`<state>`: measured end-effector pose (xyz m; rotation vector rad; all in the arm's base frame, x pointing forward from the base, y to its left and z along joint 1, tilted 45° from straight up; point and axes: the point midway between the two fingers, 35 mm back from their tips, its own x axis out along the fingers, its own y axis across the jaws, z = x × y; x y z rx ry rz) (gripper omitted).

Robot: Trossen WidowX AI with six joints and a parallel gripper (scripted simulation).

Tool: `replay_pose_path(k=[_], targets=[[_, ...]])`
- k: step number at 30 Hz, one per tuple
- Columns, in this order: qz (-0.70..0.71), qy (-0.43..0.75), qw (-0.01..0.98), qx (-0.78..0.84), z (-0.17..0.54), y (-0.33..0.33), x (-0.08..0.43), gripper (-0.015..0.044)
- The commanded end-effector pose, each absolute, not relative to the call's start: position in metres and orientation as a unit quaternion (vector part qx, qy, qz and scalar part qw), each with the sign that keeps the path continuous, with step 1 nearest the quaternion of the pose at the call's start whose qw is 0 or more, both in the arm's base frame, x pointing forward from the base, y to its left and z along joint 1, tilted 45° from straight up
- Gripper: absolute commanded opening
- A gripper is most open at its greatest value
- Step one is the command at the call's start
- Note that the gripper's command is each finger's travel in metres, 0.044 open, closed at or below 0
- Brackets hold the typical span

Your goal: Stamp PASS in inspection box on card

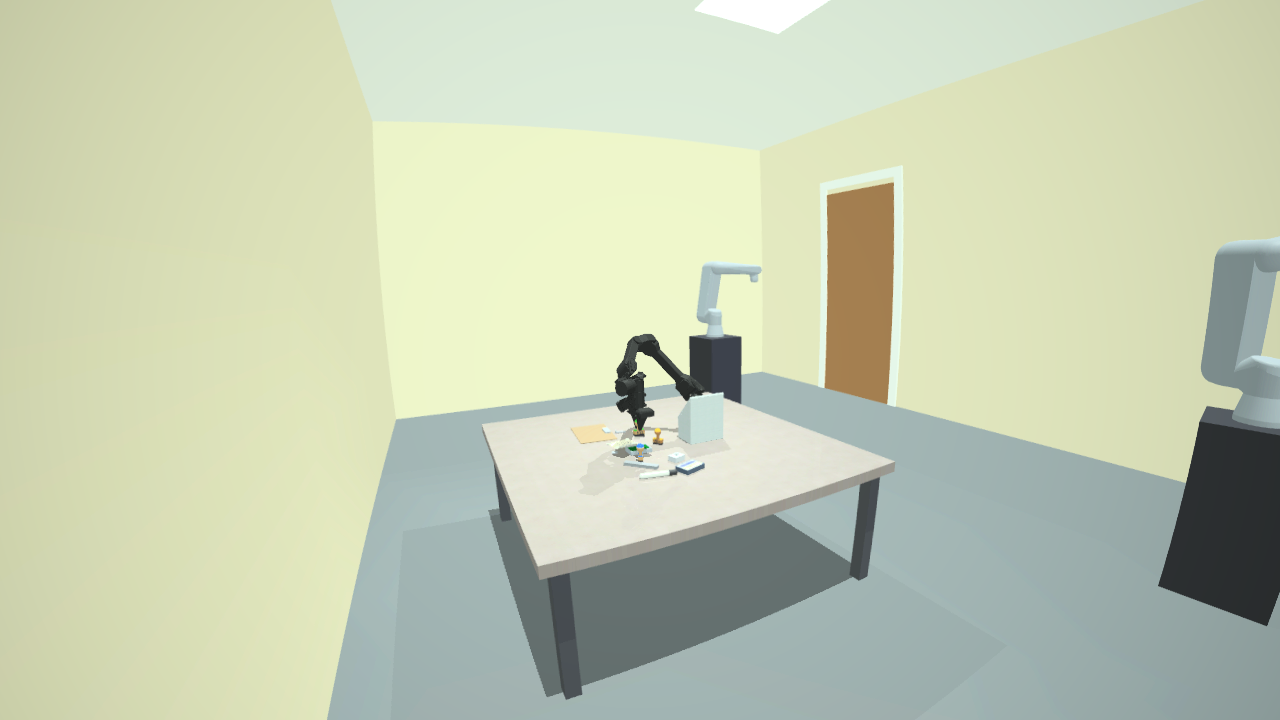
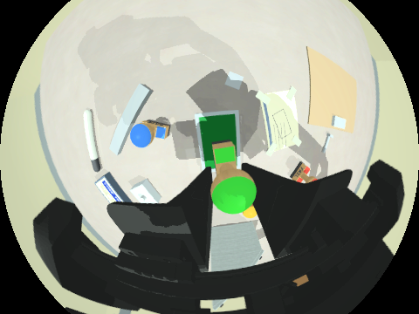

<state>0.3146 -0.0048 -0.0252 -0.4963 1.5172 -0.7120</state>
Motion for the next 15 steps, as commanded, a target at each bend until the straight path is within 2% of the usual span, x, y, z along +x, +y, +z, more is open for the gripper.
replay_pose_path(k=[1, 15], targets=[[-0.311, 0.664, 0.643, -0.220, -0.0250, -0.0072, 0.3160, 0.0000], [-0.312, 0.664, 0.643, -0.219, -0.0318, -0.0136, 0.3159, 0.0000]])
